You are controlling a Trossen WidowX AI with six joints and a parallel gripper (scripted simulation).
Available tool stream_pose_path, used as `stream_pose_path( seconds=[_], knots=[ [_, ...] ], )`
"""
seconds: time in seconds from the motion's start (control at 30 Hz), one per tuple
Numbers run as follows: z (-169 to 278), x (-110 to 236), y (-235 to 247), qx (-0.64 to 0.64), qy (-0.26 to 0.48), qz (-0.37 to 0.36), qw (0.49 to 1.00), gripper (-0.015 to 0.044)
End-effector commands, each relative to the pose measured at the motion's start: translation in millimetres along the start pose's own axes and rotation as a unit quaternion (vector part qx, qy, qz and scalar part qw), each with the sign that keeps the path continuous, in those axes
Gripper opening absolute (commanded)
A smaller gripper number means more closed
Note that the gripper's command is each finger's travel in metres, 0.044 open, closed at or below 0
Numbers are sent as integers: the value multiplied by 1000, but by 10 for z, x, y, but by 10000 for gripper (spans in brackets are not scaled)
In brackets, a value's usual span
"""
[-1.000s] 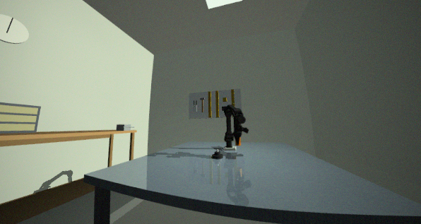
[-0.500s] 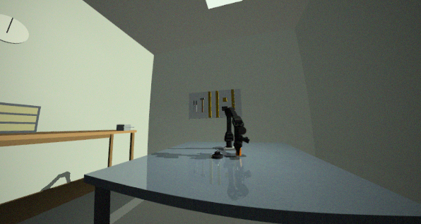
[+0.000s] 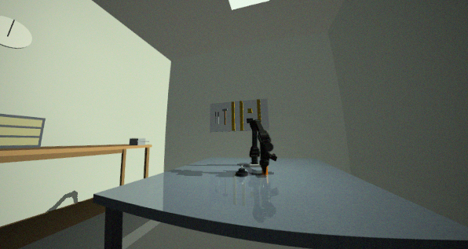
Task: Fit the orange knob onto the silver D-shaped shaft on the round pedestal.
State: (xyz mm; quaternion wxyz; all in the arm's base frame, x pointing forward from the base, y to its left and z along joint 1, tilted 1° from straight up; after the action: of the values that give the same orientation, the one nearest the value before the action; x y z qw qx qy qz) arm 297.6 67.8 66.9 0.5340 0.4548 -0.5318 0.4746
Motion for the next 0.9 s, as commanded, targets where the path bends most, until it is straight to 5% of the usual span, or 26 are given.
stream_pose_path(
  seconds=[0.0,0.13,0.67,0.87],
  knots=[
    [-1,2,-1,0,0,0,1000,131],
    [-1,2,-1,0,0,0,1000,236],
    [-1,2,-1,0,0,0,1000,240],
    [-1,704,-15,2,-2,0,1000,397]
  ],
)
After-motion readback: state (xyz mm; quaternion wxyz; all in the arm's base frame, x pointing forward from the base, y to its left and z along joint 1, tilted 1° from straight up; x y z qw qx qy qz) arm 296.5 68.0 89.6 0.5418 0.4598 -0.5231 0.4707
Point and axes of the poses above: the point midway between the two fingers, 35 mm back from their tips, its own x axis back along the fingers, its own y axis across the jaws, z = x × y, the point moved 4 cm from there along x, back along the fingers
